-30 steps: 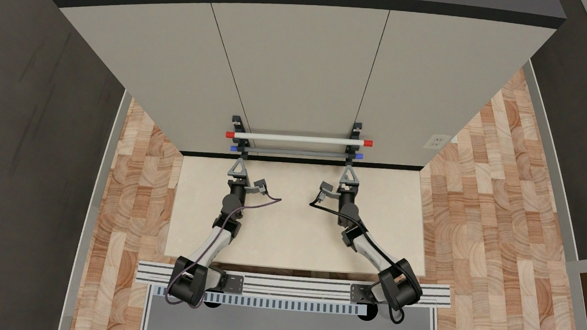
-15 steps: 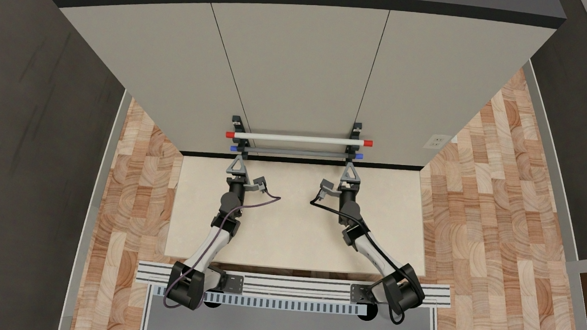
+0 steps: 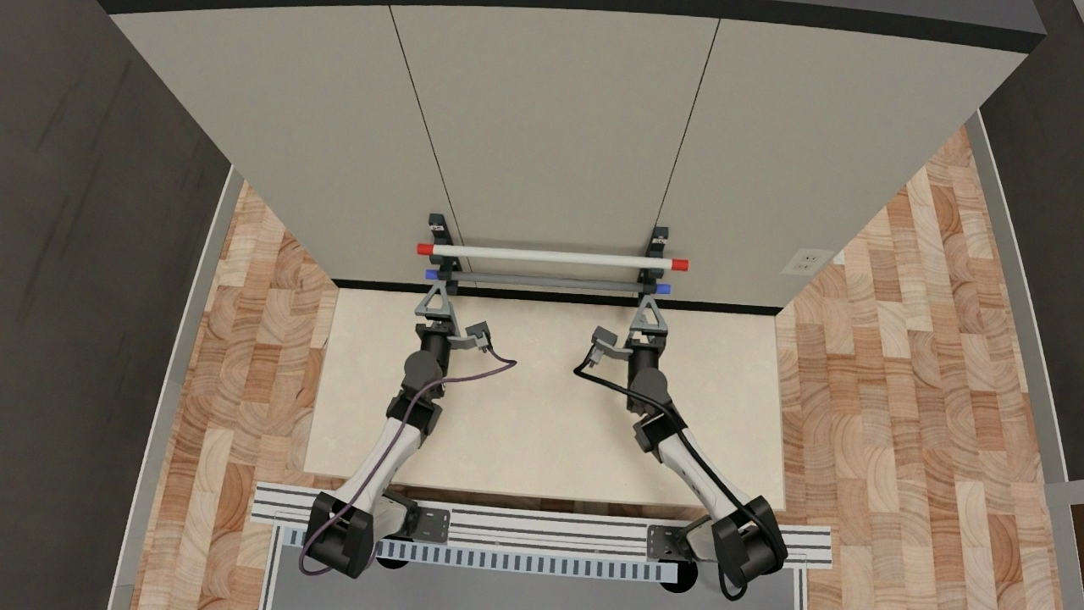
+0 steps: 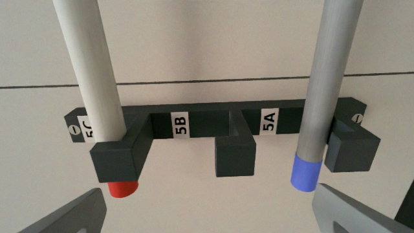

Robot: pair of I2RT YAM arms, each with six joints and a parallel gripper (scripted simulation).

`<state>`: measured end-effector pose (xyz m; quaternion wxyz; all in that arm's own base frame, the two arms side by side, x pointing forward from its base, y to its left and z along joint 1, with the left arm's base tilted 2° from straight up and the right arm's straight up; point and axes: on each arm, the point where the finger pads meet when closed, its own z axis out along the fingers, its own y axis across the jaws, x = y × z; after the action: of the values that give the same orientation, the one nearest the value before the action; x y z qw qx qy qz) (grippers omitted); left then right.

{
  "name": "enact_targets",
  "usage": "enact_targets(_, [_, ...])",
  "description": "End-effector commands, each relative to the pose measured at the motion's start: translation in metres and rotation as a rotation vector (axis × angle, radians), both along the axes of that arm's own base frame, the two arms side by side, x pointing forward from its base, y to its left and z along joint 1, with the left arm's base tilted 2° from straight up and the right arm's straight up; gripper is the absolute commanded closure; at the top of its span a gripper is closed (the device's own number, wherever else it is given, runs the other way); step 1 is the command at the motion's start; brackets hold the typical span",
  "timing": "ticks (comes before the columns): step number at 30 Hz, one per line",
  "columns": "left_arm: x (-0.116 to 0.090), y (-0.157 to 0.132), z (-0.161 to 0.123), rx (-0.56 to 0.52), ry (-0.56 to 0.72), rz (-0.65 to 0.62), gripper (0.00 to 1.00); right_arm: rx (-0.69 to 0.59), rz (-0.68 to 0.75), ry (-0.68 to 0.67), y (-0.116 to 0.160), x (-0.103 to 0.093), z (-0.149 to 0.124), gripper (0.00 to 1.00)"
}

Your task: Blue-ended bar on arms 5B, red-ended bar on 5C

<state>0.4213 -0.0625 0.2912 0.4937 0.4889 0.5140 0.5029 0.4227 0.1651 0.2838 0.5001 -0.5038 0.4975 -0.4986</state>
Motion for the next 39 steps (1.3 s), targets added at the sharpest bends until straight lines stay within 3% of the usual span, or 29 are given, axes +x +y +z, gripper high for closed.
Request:
enact_targets(1, [-0.001,0.003,0.020,-0.010,-0.025,0.001,0.00,0.000,0.009,-0.009,0.000,-0.002,0.018,0.00])
enact_targets(13, [-0.002,0.004,0.040,-0.010,-0.025,0.001,0.00,0.000,0.009,-0.009,0.000,-0.002,0.038,0.00])
enact_targets(39, [-0.002,0.010,0.040,-0.010,-0.025,0.001,0.00,0.000,0.009,-0.009,-0.008,-0.002,0.039,0.00])
